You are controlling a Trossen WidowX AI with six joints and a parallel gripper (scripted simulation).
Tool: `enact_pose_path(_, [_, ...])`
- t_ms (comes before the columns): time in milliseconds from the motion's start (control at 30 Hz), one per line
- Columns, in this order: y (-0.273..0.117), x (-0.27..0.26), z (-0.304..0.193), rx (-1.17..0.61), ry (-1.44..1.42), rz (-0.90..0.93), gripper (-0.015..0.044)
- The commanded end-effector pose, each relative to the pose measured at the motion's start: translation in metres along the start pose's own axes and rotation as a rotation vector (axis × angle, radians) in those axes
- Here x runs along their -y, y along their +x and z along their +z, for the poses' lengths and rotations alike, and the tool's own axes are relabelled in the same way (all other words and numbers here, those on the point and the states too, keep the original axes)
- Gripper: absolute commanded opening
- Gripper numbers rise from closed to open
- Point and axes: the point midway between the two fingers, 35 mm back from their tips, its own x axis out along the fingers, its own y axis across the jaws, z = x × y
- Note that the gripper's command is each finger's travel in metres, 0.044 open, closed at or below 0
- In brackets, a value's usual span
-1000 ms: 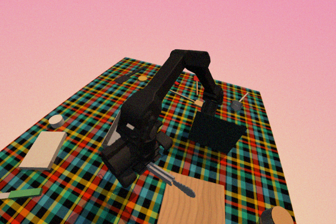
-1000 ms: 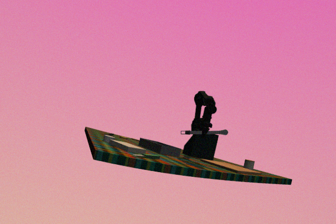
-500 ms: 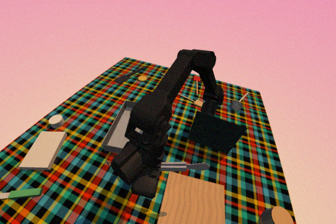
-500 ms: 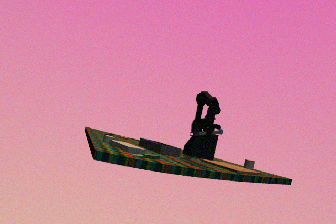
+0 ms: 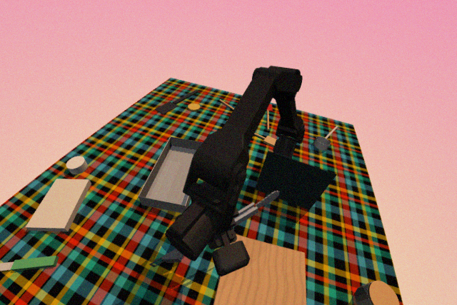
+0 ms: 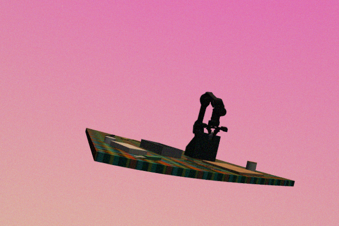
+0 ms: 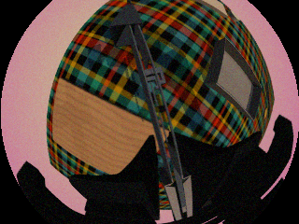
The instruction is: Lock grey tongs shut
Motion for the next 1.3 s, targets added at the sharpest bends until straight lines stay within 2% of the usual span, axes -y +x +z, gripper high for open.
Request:
enact_pose_path(0, [-0.003, -0.005, -0.006, 0.004, -0.162, 0.008, -0.015])
enact_pose_path(467, [-0.004, -0.02, -0.023, 0.008, -0.693, 0.008, -0.015])
enact_pose_path(667, [-0.007, -0.023, -0.024, 0.021, -0.794, 0.014, -0.015])
enact_pose_path(1267, [-0.007, -0.041, -0.048, 0.023, -1.48, 0.01, -0.015])
